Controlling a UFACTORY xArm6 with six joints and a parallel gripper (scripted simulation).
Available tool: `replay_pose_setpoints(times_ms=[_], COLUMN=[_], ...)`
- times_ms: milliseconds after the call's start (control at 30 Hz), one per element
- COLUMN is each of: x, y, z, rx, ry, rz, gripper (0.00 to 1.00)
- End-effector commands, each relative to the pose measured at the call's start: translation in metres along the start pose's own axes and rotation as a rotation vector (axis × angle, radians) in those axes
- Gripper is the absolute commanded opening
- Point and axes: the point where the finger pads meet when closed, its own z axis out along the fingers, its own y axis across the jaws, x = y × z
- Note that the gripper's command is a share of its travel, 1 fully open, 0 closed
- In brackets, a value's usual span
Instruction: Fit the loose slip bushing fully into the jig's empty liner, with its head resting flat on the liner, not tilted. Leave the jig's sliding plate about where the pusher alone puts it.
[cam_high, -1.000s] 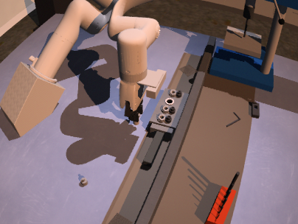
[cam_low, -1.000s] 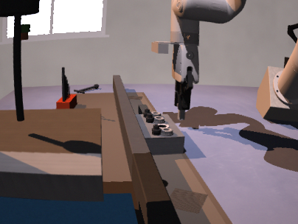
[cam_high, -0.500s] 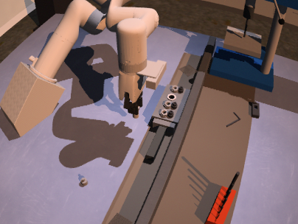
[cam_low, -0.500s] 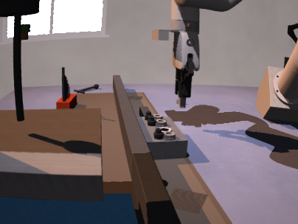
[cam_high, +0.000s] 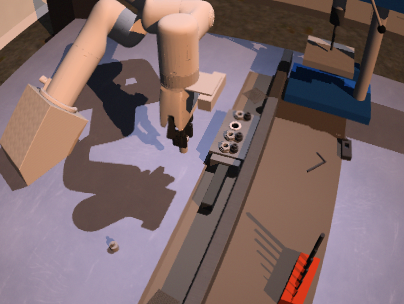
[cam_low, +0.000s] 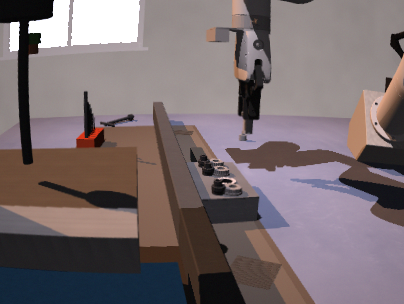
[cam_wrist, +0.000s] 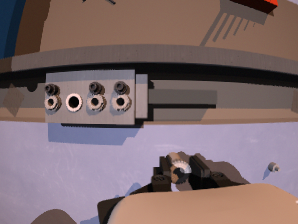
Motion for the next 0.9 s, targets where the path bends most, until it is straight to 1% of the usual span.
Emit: replay_pose_setpoints(times_ms=[0, 867], x=[0.0009, 0.0009], y=[0.0003, 0.0003], z=[-0.0046, -0.0054], rx=[-0.002, -0.002], ry=[0.002, 0.002], rz=[-0.001, -0.001], gripper=[0.26, 0.26])
